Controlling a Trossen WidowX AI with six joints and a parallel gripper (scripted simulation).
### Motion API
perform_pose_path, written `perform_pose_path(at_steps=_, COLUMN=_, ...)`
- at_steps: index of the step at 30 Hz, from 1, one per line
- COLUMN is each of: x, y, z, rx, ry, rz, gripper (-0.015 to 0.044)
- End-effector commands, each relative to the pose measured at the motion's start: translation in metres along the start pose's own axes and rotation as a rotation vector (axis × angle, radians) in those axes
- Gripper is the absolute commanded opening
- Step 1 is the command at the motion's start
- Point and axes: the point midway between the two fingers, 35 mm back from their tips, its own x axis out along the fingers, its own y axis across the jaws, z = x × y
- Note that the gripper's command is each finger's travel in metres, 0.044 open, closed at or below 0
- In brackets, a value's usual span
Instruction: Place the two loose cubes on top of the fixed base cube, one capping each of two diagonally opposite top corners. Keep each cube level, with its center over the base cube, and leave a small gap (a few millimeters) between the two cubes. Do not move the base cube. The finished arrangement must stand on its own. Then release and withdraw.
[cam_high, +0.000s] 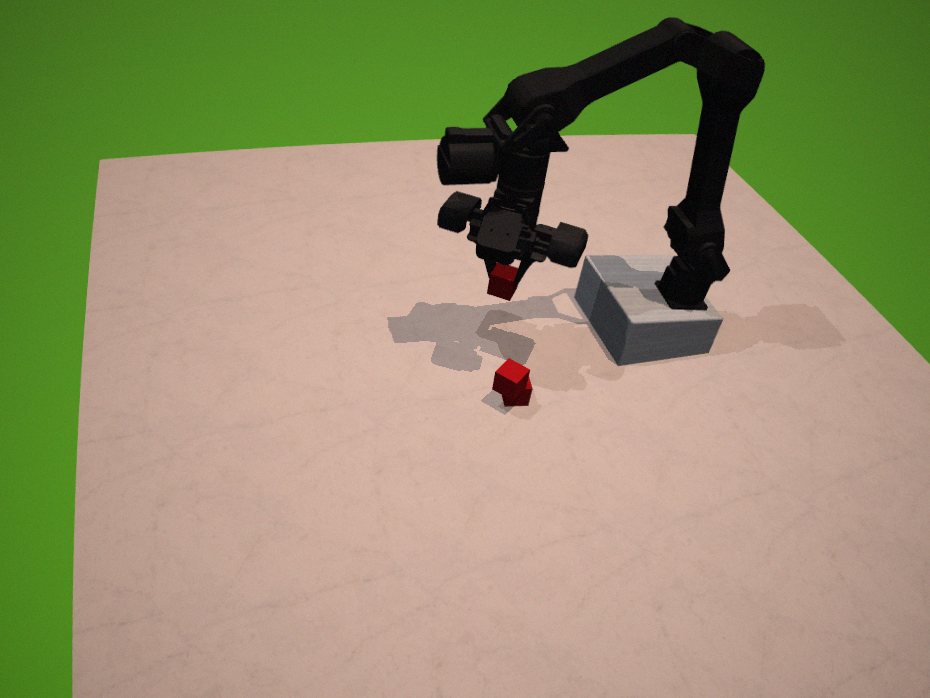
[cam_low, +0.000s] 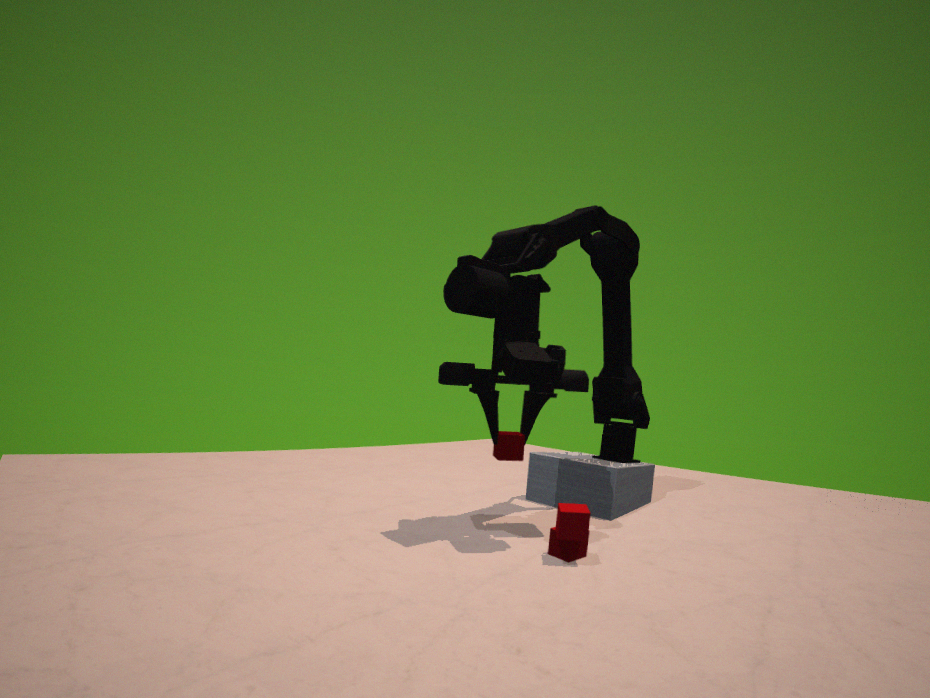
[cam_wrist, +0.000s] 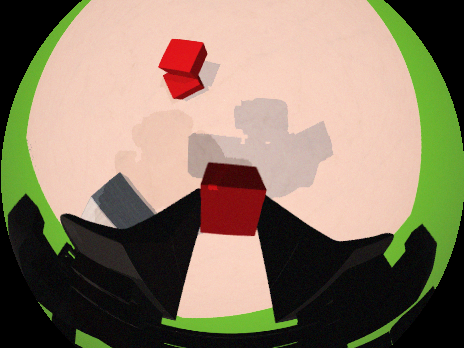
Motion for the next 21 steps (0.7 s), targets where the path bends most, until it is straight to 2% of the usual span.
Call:
perform_pose_path(at_steps=1, x=-0.005, y=0.001, z=0.005, rx=0.013, ry=-0.013, rz=-0.011, gripper=0.0105)
perform_pose_path(at_steps=21, x=0.002, y=0.049, z=0.05, rx=0.19, ry=-0.017, rz=-0.006, gripper=0.0105)
